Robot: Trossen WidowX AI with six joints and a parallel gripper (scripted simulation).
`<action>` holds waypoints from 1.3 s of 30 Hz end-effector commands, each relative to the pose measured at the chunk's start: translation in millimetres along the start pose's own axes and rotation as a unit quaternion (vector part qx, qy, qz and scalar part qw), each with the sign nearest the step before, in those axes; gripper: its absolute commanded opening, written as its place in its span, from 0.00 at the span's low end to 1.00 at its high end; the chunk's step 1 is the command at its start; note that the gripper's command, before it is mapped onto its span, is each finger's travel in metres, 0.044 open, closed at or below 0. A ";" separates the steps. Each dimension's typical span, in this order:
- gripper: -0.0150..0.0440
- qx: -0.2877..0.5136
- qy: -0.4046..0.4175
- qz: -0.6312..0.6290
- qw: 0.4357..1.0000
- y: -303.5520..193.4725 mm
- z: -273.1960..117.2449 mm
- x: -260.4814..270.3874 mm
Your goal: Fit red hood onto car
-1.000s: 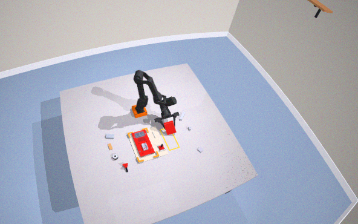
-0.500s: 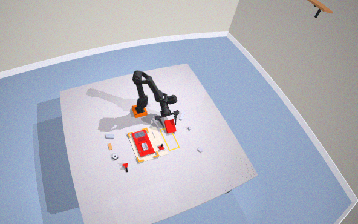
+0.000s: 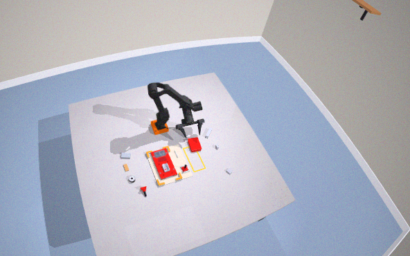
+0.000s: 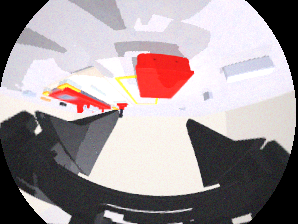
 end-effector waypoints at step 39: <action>1.00 -0.079 0.184 0.481 0.853 -41.0 7.8 -25.2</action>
Point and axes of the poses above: the point midway between the two fingers, 35 mm back from their tips, its own z axis out along the fingers, its own x axis across the jaws, y = z × x, the point moved 10 cm from there along -z, back along the fingers, and after that the axes turned 6 degrees about z, right-handed, at the moved point
